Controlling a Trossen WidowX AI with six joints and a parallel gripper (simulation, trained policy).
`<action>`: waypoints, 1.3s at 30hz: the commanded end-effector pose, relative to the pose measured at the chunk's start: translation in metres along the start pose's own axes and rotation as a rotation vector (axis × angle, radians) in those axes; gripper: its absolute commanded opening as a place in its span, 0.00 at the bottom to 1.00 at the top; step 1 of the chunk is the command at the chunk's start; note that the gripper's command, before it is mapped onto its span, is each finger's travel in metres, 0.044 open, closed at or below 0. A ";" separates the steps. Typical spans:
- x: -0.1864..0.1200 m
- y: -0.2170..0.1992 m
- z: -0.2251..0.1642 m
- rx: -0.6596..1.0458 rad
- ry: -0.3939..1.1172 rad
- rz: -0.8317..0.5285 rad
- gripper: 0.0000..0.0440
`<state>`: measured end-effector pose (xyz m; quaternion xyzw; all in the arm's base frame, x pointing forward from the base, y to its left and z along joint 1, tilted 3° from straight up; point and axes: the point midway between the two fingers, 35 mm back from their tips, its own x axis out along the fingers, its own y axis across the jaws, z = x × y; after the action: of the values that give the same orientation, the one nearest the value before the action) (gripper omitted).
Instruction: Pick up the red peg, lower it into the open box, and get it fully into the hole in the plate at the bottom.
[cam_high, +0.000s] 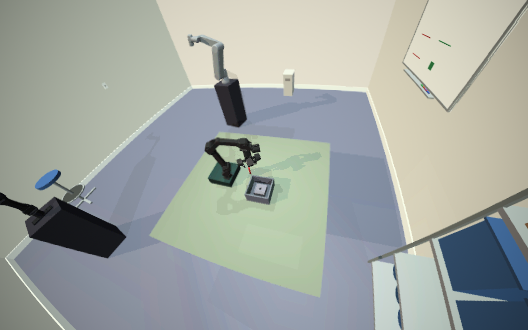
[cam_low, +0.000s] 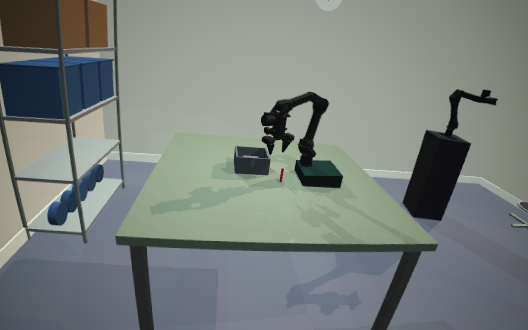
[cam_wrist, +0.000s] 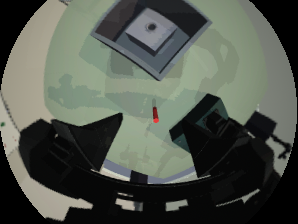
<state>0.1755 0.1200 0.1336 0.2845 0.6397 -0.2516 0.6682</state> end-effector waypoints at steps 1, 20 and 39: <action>0.008 -0.011 -0.016 0.001 0.015 -0.082 1.00; 0.068 -0.010 -0.046 -0.071 0.009 -0.156 1.00; 0.141 -0.010 -0.044 -0.111 -0.008 -0.138 0.69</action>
<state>0.1478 0.1507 0.0013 0.2087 0.6648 -0.2591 0.6689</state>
